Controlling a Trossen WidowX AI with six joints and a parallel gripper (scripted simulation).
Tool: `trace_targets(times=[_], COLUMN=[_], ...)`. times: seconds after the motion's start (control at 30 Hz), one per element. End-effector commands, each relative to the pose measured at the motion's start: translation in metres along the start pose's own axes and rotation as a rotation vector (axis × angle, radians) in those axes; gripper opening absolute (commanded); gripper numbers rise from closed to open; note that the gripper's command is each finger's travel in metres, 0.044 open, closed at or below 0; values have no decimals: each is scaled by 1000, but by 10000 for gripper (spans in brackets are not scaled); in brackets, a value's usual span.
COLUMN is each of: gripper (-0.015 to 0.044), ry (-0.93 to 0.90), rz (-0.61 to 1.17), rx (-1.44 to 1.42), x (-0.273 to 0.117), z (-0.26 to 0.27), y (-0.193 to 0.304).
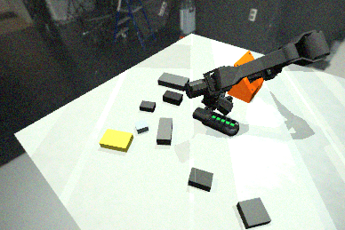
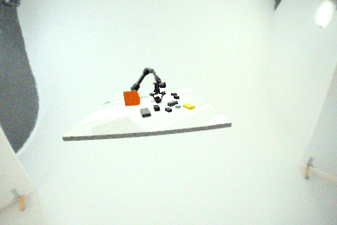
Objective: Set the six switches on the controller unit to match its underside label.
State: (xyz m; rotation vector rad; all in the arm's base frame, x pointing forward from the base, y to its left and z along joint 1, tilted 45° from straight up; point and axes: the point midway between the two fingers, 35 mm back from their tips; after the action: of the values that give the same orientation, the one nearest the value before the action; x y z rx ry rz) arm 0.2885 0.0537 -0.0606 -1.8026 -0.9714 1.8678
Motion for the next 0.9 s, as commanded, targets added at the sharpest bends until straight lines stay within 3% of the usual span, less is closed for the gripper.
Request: trace_targets(times=[0.0,0.13,0.27,0.57,0.73,0.87], gripper=[338,338,440,440,440,440], ry=[0,0,-1,-1,-2,-2], rz=[-11,-3,-1,-1,-1,-1], rx=[3,1,0,0,1,1], x=[2,0,0,-1,-35,-40], z=[0,0,0,0,3,4], y=[-2,-1,0,-2,-52,-60])
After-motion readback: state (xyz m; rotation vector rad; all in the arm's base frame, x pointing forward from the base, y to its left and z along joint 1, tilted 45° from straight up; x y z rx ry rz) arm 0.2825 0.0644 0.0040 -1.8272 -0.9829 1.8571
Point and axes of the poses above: the point midway between the two fingers, 35 mm back from their tips, its own x axis out along the fingers, its own z axis across the jaws, y = z × x, and after that the axes turned 4 degrees about x, right-handed
